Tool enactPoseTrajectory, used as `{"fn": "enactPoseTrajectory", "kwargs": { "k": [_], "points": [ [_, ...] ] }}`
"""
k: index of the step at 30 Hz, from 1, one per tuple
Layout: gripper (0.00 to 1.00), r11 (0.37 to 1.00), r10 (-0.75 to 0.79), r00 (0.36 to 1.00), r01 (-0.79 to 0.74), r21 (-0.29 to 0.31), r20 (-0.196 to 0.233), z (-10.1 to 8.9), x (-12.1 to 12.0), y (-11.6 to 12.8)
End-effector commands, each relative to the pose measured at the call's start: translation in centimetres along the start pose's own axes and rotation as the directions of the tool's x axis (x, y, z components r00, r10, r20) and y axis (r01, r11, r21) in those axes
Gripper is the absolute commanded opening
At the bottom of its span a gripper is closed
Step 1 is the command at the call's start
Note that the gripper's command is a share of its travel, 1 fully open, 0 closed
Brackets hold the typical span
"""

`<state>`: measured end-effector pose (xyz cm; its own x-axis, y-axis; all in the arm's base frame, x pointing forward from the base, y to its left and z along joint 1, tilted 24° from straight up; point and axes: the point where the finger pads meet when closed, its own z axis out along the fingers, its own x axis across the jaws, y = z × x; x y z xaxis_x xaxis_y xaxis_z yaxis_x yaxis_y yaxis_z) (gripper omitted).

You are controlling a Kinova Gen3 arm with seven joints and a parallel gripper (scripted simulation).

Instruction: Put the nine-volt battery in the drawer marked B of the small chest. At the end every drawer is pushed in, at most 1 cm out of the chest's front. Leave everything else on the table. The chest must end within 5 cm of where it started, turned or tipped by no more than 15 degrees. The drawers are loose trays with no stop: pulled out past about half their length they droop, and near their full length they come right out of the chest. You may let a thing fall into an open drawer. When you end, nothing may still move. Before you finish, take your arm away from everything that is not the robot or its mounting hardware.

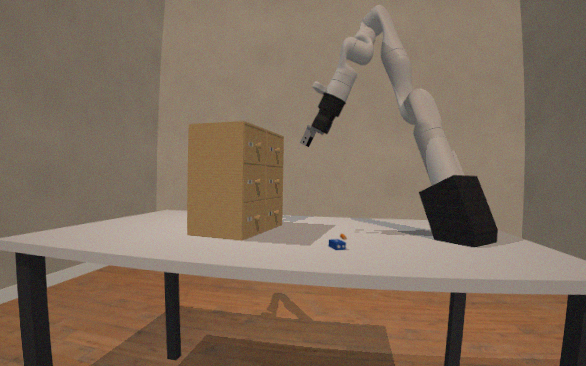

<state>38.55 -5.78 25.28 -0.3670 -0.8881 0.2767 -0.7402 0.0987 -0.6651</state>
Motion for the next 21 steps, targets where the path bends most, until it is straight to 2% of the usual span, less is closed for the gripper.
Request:
{"fn": "enactPoseTrajectory", "kwargs": {
  "k": [1,15,21],
  "points": [
    [0.67,1.0,0.004,1.0,-0.004,-0.004,-0.003,0.2,0.1,-0.1],
    [0.67,1.0,0.004,1.0,-0.004,-0.004,-0.003,3.3,0.1,-3.5],
    [0.67,1.0,0.004,1.0,-0.004,-0.004,-0.003,3.8,0.1,-4.0]
  ]
}}
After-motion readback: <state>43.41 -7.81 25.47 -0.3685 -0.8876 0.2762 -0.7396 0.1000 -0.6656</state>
